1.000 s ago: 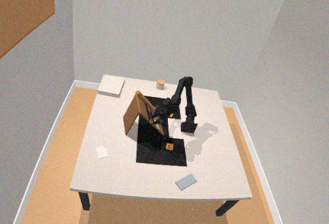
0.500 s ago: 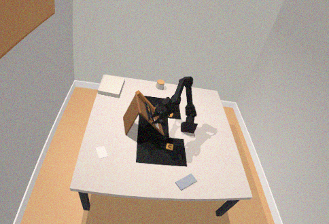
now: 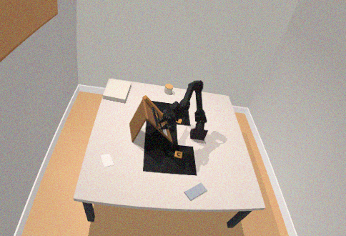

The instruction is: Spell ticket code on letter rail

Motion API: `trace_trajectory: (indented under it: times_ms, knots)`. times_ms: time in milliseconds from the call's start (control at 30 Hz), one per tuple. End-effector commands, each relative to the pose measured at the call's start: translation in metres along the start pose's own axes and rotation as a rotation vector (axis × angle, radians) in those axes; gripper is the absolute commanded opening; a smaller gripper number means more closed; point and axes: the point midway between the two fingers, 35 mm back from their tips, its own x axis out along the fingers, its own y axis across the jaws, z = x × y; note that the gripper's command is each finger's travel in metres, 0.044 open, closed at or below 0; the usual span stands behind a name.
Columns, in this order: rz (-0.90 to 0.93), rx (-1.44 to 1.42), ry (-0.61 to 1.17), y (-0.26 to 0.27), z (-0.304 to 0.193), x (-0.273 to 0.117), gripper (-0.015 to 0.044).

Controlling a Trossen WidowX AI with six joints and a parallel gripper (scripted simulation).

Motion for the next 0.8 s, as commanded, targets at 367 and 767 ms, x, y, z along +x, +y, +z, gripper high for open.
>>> trace_trajectory:
  times_ms: [367, 767]
  knots:
    - [0.004, 0.003, -0.005, -0.011, 0.003, -0.002, 0.0000]
    - [0.004, 0.002, -0.005, -0.019, 0.002, -0.002, 0.0000]
